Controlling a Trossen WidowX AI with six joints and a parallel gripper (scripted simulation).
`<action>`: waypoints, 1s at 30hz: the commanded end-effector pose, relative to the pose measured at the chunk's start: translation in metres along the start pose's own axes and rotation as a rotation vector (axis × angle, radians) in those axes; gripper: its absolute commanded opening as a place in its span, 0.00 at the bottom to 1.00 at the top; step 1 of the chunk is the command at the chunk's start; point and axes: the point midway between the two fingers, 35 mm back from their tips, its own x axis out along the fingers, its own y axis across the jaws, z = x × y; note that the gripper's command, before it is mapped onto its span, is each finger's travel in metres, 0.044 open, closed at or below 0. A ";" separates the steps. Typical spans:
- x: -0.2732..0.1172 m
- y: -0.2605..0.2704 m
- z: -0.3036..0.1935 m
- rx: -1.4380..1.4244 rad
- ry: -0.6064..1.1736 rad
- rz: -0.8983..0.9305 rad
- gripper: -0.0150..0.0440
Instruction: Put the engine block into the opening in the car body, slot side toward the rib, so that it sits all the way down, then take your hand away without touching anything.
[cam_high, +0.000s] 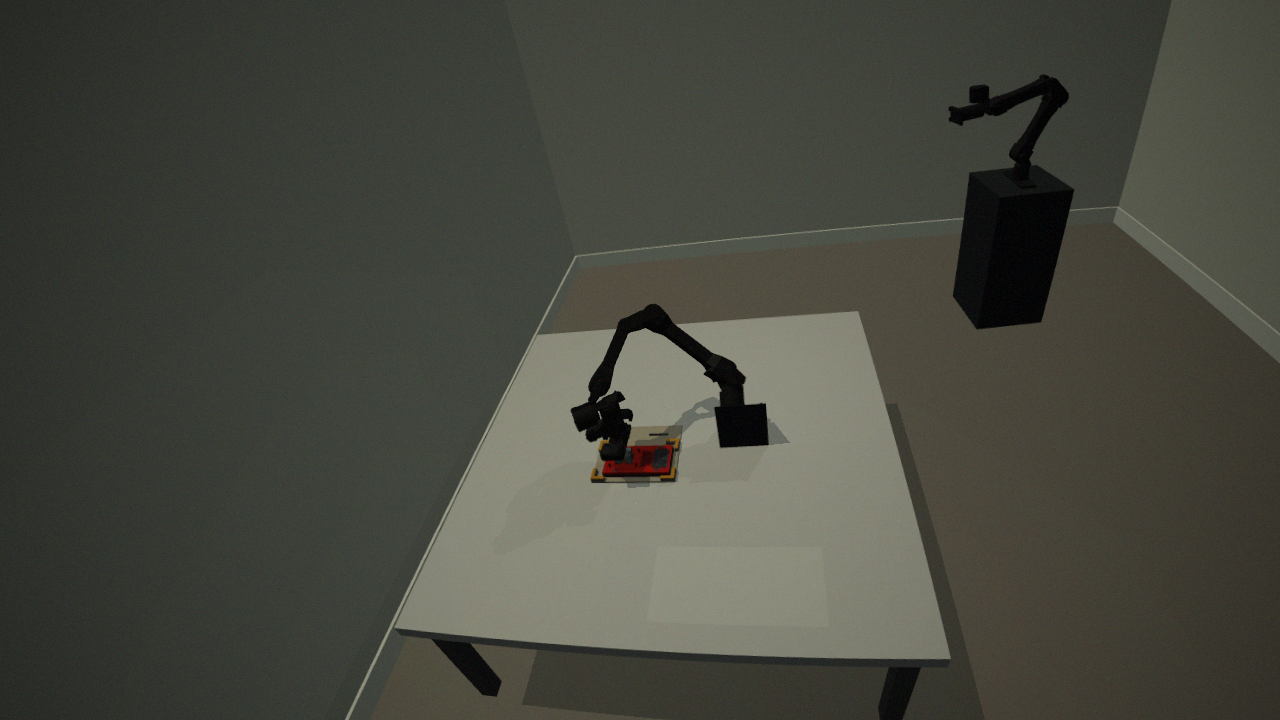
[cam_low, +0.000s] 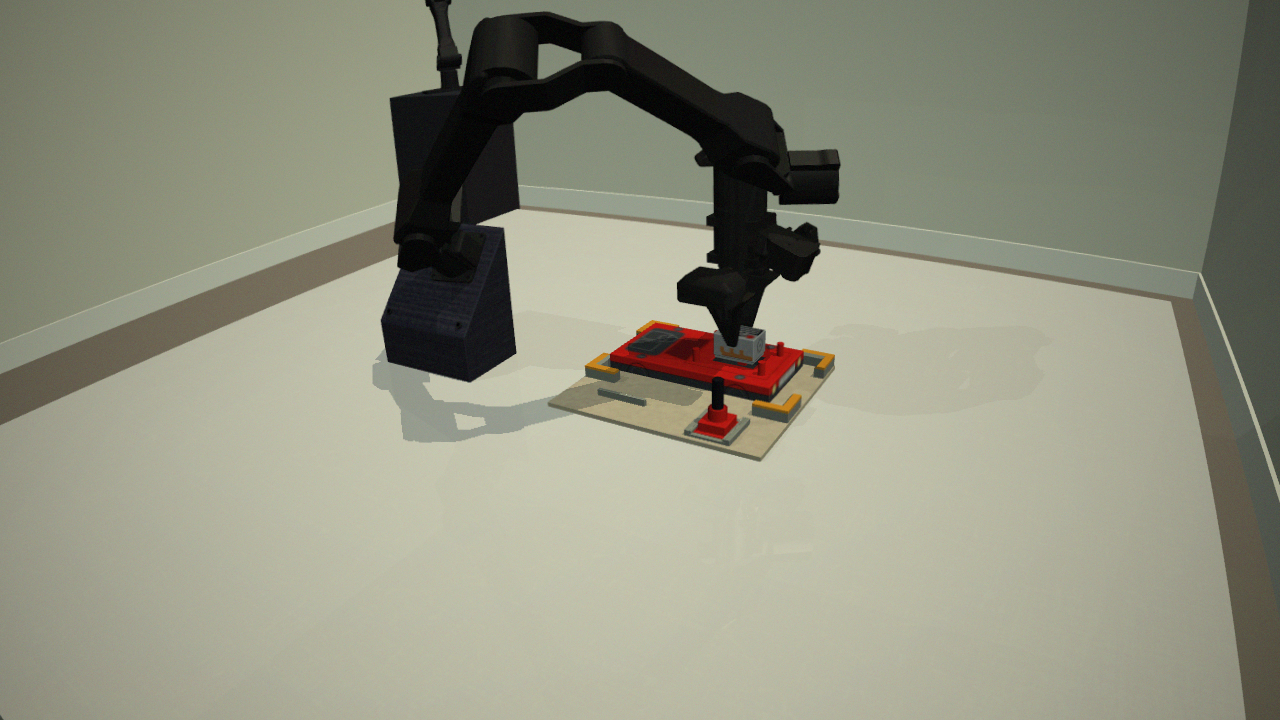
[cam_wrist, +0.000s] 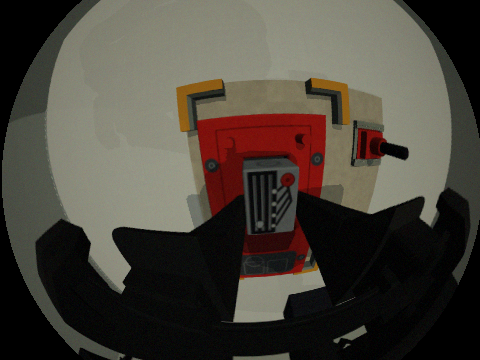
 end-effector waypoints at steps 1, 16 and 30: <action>0.001 0.000 0.000 -0.006 -0.002 -0.004 0.52; 0.005 0.000 0.000 -0.006 -0.002 -0.004 0.52; 0.007 0.000 0.000 -0.001 -0.001 -0.002 0.66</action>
